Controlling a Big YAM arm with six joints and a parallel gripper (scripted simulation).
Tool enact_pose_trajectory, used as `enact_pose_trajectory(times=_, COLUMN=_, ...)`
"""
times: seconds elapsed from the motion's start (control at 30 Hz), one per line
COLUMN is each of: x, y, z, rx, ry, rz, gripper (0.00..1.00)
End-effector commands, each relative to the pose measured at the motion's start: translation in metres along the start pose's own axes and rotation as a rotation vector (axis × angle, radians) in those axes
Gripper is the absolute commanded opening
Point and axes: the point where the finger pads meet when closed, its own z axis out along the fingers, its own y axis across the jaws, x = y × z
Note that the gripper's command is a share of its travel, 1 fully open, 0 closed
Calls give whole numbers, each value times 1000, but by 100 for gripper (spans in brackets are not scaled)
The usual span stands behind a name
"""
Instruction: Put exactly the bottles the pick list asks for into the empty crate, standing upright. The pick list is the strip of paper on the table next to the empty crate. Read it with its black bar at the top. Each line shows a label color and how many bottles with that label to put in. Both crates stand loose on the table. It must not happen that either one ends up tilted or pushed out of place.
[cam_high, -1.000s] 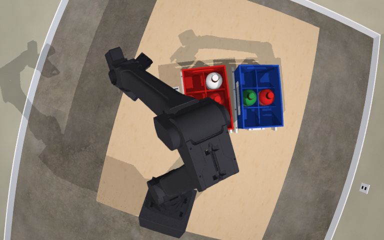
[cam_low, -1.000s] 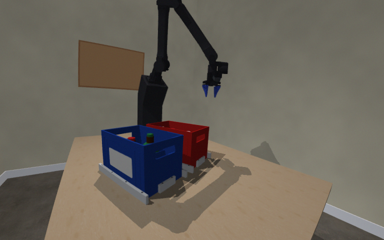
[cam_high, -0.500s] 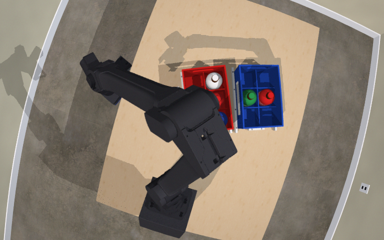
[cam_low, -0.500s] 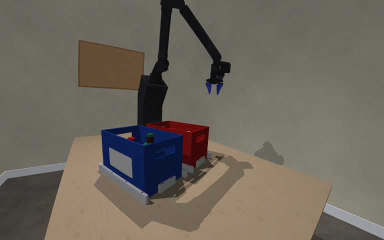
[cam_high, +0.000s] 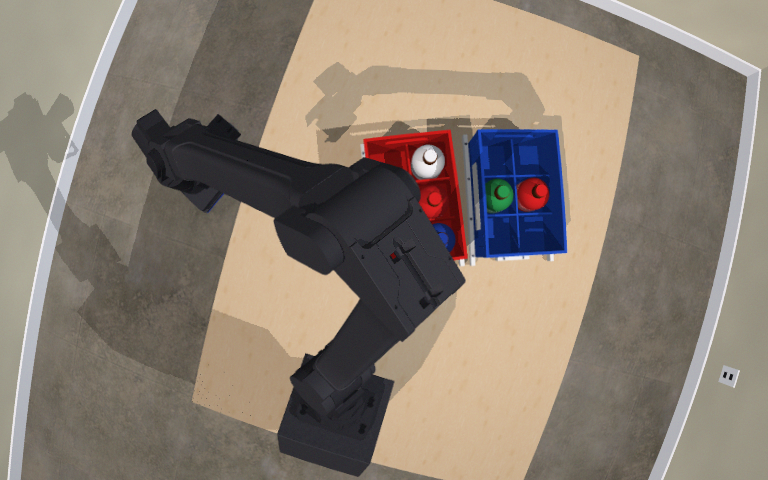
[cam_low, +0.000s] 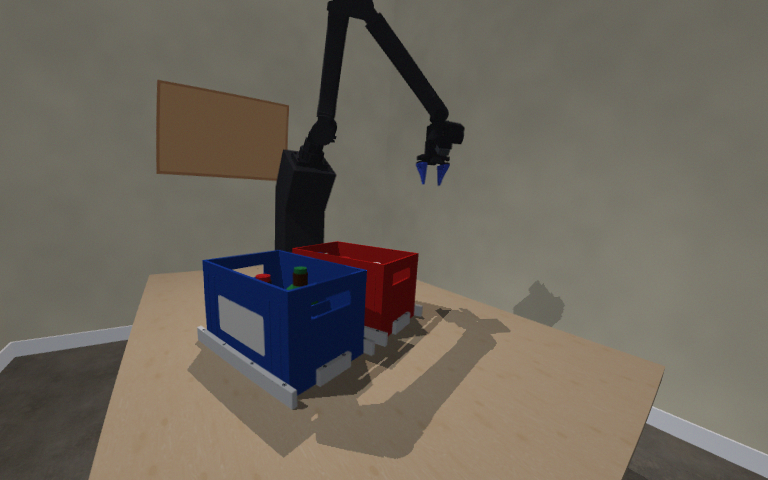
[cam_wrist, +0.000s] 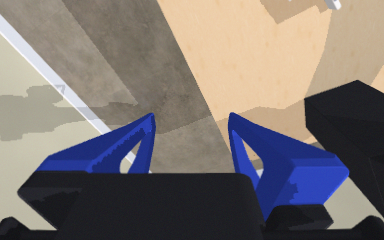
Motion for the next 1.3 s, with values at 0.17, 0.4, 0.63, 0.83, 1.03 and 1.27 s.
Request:
enact_pose_trajectory(times=0.17, x=-2, y=22, z=-12, rx=-38, ry=-3, rz=27, gripper=61)
enact_pose_trajectory(times=0.4, x=-10, y=20, z=-8, rx=-29, ry=-7, rz=40, gripper=61)
enact_pose_trajectory(times=0.63, x=-10, y=20, z=-8, rx=-29, ry=-8, rz=40, gripper=61)
enact_pose_trajectory(times=0.83, x=-11, y=20, z=-8, rx=-28, ry=-8, rz=39, gripper=61)
enact_pose_trajectory(times=1.03, x=-11, y=20, z=-8, rx=-27, ry=-8, rz=37, gripper=61)
enact_pose_trajectory(times=1.27, x=-11, y=20, z=-8, rx=-27, ry=-8, rz=35, gripper=61)
